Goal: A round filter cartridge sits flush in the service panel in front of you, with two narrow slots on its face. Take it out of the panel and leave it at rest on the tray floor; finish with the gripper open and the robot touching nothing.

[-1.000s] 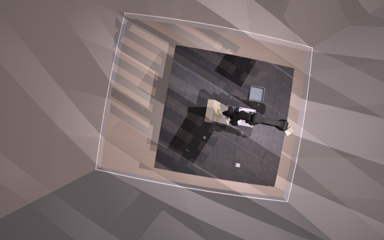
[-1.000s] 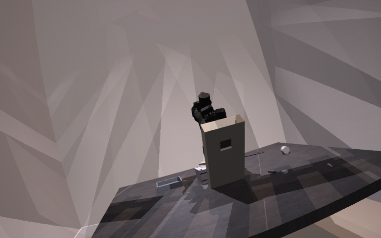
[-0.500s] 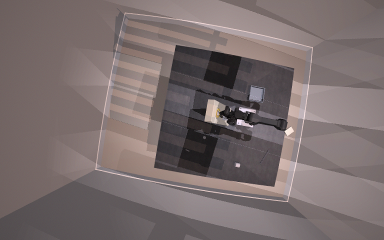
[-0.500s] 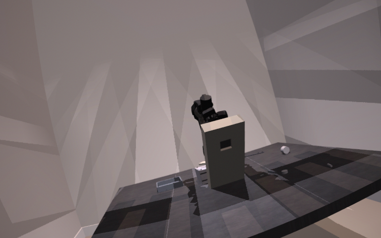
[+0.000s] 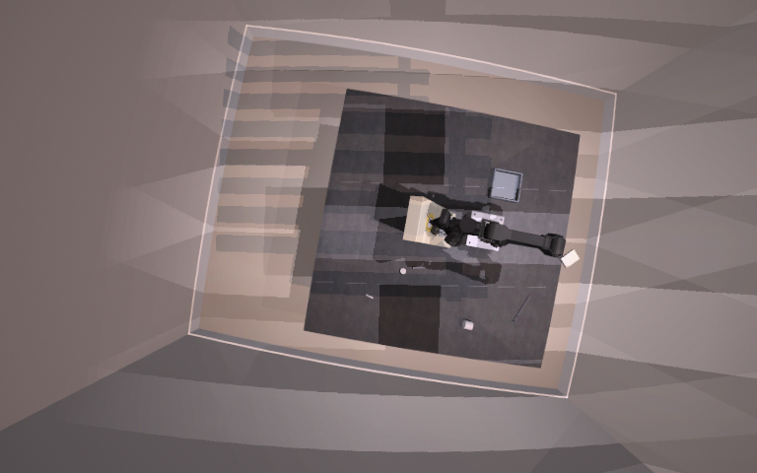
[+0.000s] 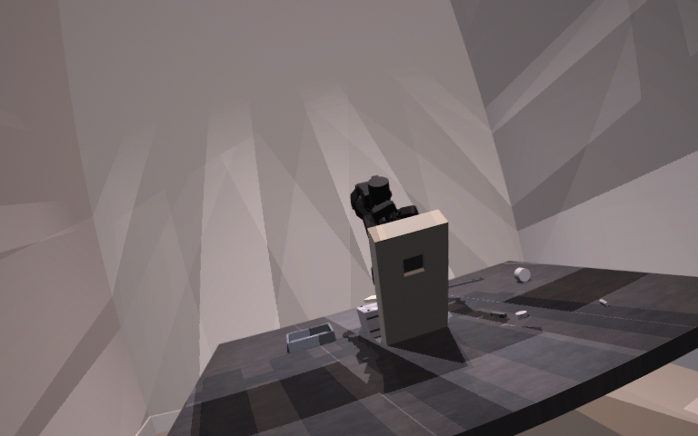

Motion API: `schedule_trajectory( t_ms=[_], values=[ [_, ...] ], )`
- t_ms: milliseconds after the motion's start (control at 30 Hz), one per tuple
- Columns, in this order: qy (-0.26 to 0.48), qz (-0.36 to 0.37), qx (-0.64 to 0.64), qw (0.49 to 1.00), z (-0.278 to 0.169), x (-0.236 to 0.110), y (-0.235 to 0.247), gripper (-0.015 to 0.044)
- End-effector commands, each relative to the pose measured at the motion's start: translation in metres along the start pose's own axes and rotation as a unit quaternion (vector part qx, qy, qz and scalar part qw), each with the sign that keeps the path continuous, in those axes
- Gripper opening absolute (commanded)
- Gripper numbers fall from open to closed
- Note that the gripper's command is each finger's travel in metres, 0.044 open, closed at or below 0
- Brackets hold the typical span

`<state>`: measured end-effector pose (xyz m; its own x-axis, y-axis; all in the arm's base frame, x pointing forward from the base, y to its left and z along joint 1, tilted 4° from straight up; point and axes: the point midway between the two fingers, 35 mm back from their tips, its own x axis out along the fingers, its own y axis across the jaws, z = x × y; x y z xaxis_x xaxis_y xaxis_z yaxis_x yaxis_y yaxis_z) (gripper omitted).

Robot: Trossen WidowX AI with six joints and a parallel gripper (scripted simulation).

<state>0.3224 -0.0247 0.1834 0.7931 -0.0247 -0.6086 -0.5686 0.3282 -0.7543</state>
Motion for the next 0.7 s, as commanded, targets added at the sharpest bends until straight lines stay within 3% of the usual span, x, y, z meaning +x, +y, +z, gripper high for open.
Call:
schedule_trajectory(
  t_ms=[0, 667],
  values=[
    [0.002, -0.001, 0.002, 1.000, -0.0007, 0.0002, -0.0008, 0.0099],
    [0.002, -0.002, 0.002, 1.000, -0.0004, 0.0032, -0.0013, 0.0099]
  ],
)
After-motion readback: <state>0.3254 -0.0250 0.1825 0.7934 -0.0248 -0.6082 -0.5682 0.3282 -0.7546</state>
